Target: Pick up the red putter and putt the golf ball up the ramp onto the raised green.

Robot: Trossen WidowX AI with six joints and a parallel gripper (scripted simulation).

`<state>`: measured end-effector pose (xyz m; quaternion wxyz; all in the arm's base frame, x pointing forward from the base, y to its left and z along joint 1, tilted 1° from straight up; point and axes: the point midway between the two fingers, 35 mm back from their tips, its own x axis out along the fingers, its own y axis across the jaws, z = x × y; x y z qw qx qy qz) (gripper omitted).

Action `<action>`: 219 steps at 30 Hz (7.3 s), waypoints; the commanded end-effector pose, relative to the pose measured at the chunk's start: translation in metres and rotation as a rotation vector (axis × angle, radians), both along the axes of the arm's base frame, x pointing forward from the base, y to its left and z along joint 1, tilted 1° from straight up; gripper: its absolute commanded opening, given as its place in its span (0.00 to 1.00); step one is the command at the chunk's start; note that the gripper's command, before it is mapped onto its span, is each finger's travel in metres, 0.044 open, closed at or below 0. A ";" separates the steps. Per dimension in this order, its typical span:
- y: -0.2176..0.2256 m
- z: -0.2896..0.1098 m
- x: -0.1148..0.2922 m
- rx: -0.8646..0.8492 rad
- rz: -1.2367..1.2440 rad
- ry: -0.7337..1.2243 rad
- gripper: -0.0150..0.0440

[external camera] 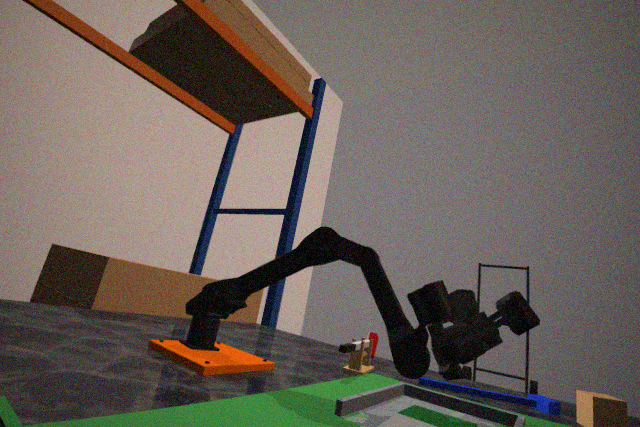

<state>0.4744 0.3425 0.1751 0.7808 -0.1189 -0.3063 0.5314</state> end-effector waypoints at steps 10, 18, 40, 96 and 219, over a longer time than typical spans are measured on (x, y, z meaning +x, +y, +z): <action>0.033 -0.002 -0.002 -0.257 -0.097 0.206 1.00; 0.036 -0.023 -0.043 -0.595 -0.133 0.346 1.00; -0.051 -0.051 -0.215 -1.358 0.048 0.460 1.00; -0.101 -0.112 -0.277 -1.611 0.188 0.457 0.96; -0.509 -0.005 -0.202 -0.897 -1.109 1.875 0.25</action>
